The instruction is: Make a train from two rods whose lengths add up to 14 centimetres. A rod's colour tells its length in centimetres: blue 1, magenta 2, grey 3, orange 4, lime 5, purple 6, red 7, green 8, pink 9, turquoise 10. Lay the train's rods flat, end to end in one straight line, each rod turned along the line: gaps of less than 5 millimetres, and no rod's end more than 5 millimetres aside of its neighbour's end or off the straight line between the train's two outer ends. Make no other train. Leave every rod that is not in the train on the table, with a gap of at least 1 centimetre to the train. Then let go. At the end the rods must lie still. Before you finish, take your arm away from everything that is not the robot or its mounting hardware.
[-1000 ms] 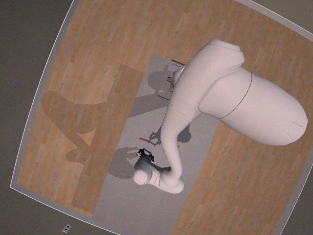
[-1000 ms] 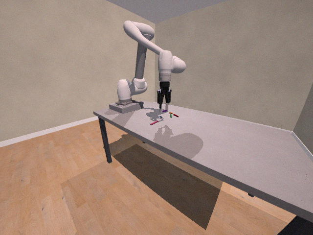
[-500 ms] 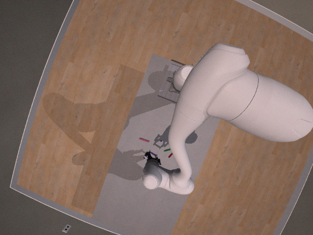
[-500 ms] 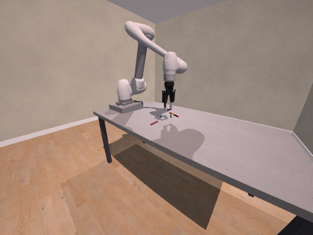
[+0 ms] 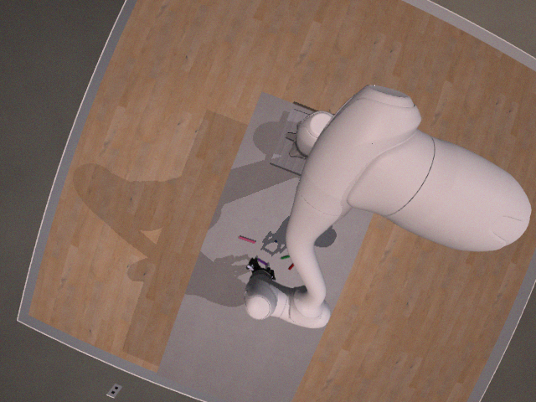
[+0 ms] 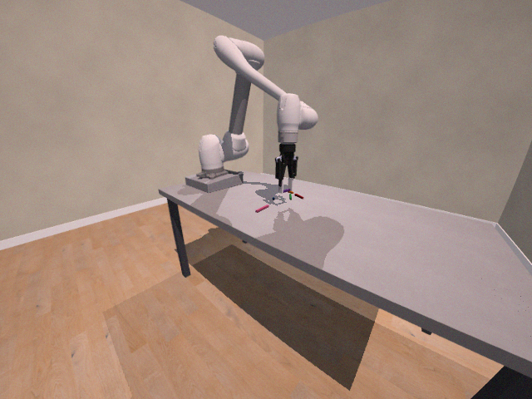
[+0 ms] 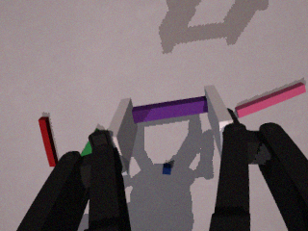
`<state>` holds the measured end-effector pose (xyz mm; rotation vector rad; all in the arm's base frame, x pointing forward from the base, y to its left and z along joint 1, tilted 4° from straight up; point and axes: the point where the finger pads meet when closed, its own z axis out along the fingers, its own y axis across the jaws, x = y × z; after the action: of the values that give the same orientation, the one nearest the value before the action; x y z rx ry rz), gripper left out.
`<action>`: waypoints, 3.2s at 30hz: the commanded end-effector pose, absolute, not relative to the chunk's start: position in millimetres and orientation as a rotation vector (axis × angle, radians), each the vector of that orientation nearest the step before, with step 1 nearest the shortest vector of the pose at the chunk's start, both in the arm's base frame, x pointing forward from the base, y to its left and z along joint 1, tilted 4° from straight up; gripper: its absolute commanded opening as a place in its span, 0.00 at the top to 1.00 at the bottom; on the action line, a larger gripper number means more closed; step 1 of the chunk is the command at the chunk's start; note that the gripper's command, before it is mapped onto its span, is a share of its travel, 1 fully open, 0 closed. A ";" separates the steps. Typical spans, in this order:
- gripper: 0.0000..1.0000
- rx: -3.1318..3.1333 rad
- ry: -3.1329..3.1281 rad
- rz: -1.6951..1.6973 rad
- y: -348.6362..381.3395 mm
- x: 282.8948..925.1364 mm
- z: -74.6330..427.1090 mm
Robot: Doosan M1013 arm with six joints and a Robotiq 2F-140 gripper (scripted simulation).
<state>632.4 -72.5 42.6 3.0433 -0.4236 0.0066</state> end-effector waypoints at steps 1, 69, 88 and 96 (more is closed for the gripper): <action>0.64 3.044 -0.424 0.007 -72.8 632.6 37.6; 0.64 3.044 -0.424 0.007 -77.3 632.7 -24.6; 0.64 3.044 -0.424 0.007 -77.9 632.6 -33.8; 0.64 3.044 -0.424 0.007 -77.9 632.6 -33.8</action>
<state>632.6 -77.9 -33.9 3.0433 -0.4237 0.0067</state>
